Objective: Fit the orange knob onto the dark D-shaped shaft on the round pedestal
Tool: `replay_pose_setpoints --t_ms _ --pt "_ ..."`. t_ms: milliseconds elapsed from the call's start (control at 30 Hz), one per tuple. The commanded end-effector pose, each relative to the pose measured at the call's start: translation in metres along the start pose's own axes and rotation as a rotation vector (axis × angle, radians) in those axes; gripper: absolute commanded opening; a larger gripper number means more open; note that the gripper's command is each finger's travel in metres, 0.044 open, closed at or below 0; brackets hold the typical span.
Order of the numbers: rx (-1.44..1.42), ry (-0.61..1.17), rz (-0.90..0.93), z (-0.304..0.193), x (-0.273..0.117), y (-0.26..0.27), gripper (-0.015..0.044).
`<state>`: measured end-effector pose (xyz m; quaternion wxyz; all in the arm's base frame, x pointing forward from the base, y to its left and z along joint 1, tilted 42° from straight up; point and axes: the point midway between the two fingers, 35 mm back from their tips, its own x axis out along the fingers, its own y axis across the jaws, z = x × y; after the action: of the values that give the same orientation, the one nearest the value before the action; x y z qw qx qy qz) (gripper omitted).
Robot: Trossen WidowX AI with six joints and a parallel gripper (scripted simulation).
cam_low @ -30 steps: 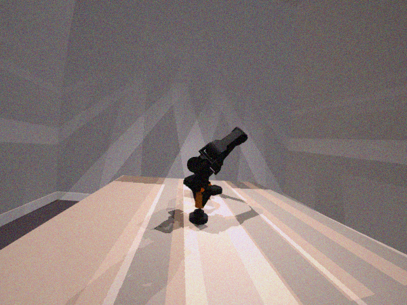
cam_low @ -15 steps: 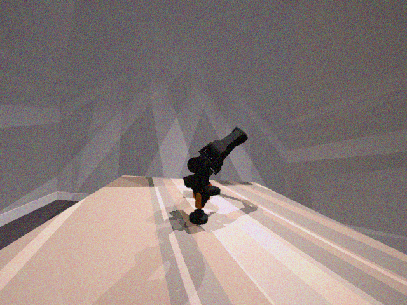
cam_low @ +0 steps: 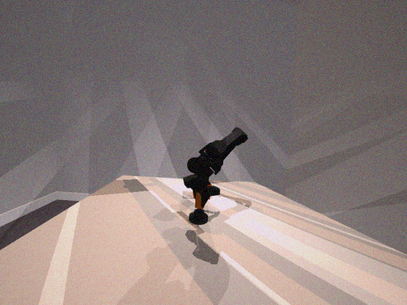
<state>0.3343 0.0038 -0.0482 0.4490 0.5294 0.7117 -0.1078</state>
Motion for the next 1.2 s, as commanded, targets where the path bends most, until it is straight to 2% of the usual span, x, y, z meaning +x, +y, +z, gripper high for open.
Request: replay_pose_setpoints --t_ms 0,133,333,1167 --pt "0.002 -0.002 0.002 0.0002 -0.0033 0.0008 0.0000" --pt "0.027 -0.002 0.002 -0.0002 -0.0047 0.0014 0.0000" --pt "0.208 -0.001 0.002 -0.0004 -0.0036 0.0010 0.0000" --pt "0.211 -0.001 0.002 0.0000 0.0004 0.0008 0.0000"
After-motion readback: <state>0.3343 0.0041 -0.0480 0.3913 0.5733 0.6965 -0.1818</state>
